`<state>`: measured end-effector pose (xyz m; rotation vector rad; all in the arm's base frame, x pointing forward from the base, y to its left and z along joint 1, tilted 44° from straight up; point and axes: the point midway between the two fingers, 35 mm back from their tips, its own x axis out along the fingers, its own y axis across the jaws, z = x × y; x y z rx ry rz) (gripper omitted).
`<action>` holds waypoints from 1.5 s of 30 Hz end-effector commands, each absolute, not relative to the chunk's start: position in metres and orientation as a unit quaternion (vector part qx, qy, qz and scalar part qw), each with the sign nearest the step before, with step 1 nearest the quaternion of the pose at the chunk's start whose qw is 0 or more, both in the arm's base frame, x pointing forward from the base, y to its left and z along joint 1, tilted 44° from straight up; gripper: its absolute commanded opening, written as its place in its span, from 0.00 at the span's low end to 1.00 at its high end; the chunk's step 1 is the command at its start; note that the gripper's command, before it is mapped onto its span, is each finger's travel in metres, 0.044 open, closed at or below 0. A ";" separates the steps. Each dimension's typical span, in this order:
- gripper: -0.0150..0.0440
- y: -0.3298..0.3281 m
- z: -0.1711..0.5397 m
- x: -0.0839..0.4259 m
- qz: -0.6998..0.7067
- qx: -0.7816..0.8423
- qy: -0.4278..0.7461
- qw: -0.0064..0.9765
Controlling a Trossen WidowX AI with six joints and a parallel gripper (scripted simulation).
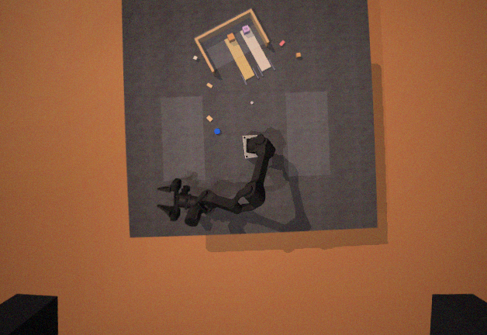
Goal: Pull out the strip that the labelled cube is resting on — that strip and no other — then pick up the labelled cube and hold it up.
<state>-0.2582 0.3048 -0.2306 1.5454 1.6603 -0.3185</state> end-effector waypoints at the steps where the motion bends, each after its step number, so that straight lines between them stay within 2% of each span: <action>1: 0.93 0.307 -0.229 -0.257 -0.131 0.619 0.658 0.409; 4: 0.93 0.333 -0.206 -0.230 -0.188 0.680 0.619 0.346; 12: 0.93 0.394 -0.134 -0.119 -0.330 0.826 0.447 0.099; 22: 0.93 0.398 -0.053 0.042 -0.382 0.869 0.188 -0.253; 28: 0.93 0.361 -0.011 0.132 -0.342 0.817 0.035 -0.462; 35: 0.93 0.286 0.032 0.218 -0.235 0.689 -0.115 -0.676; 45: 0.93 0.144 0.076 0.282 0.002 0.408 -0.234 -0.882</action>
